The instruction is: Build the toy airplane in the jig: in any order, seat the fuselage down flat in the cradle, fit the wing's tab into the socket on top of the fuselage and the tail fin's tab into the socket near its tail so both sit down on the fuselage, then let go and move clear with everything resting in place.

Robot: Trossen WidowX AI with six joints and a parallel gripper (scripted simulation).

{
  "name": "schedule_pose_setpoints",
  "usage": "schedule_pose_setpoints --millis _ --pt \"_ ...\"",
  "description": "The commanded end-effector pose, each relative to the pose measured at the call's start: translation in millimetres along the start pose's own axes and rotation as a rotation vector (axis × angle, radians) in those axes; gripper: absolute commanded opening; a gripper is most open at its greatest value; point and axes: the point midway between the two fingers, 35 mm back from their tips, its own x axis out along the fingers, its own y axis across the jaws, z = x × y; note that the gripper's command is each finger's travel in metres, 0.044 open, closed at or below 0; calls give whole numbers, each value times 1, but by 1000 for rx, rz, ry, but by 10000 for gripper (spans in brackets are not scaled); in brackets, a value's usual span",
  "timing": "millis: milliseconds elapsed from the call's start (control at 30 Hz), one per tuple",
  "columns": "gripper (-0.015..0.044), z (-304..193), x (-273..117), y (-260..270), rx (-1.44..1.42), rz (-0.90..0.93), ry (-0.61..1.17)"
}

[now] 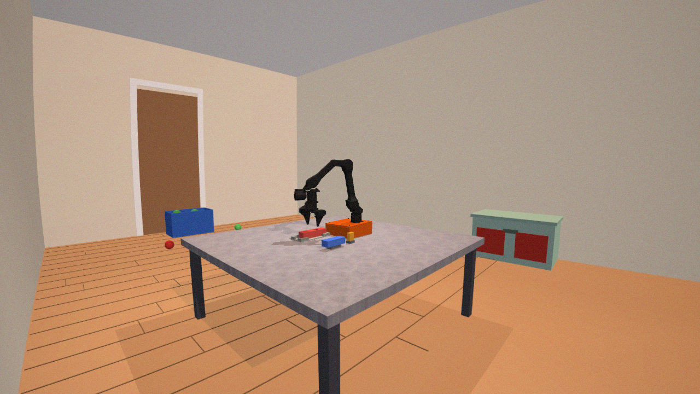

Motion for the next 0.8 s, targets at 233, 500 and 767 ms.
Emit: schedule_pose_setpoints --millis 233,500,767 --pt "440 4 -62 -3 -6 -3 -19" --pt "440 50 -59 67 -10 6 -21" --pt "440 78 -57 197 -10 15 -23"
